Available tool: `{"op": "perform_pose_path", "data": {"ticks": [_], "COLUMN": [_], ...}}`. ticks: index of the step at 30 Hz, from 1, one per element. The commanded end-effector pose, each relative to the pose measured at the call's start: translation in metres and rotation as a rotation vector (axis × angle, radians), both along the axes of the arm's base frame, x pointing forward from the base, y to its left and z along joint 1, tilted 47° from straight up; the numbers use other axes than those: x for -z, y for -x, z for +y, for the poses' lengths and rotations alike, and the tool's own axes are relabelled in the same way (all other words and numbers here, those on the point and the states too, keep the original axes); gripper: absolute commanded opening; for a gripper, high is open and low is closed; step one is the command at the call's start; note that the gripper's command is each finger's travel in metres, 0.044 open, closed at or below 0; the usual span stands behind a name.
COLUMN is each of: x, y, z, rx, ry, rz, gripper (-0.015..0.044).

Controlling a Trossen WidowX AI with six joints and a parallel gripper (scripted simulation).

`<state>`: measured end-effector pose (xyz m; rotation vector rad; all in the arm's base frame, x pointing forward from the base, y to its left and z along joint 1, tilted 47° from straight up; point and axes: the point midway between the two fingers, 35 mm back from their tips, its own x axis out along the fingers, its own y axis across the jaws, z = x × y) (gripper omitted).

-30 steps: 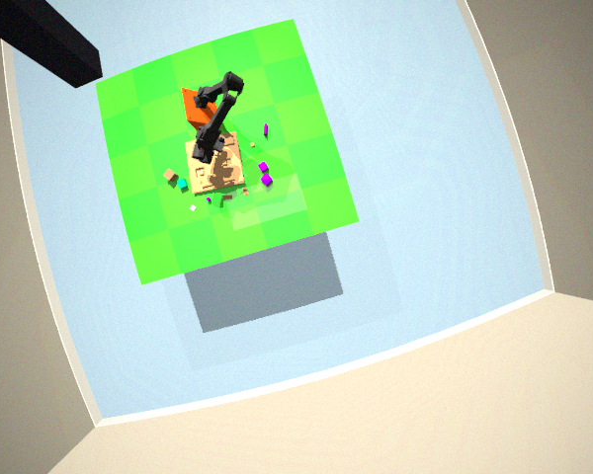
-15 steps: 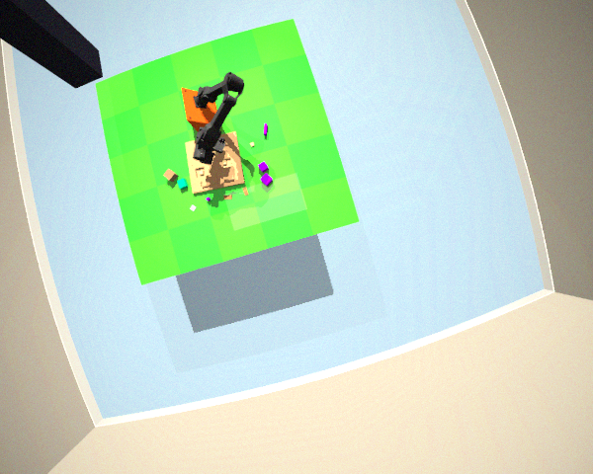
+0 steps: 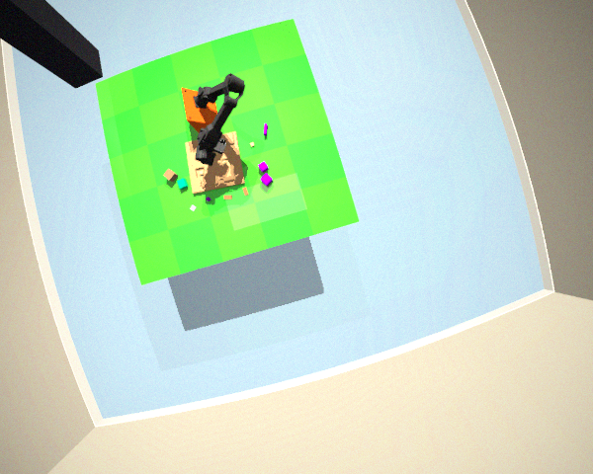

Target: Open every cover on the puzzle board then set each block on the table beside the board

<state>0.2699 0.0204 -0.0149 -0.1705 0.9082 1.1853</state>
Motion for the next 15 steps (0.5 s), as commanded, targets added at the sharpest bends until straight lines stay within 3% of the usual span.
{"op": "perform_pose_path", "data": {"ticks": [1, 15], "x": [0.0026, 0.0097], "y": [0.0015, 0.0008], "z": [0.0017, 0.0094], "rx": [0.002, 0.002], "ry": [-0.006, -0.006], "rz": [0.011, 0.011], "gripper": [0.0144, 0.0144]}}
